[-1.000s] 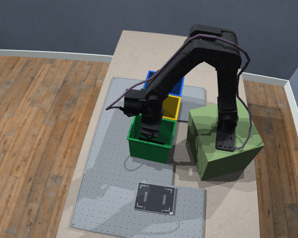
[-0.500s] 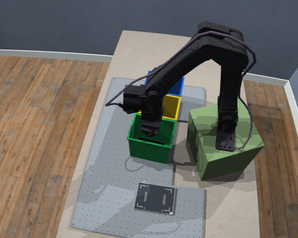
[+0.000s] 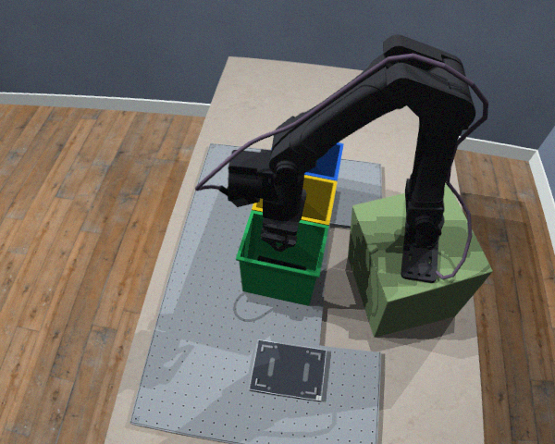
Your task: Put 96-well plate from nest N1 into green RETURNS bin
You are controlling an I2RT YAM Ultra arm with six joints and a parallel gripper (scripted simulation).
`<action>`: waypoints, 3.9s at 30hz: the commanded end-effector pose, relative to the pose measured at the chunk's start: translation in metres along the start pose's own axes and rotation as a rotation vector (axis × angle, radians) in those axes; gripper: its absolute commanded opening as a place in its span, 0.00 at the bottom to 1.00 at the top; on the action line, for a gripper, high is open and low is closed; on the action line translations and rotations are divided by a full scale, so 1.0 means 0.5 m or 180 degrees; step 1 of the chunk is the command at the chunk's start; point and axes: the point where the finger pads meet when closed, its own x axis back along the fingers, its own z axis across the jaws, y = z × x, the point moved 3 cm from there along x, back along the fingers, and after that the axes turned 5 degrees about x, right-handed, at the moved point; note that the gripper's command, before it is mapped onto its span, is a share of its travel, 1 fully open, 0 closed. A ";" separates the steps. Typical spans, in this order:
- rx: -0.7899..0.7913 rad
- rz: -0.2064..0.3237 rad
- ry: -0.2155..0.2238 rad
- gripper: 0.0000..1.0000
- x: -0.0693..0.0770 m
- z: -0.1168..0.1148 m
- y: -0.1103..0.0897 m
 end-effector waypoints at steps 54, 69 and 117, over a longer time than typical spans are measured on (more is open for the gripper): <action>-0.0025 -0.0014 0.0003 0.82 0.018 -0.005 0.003; -0.0016 -0.0051 -0.0013 0.82 0.022 0.044 -0.011; -0.0026 -0.0011 0.0019 0.82 0.019 0.232 -0.044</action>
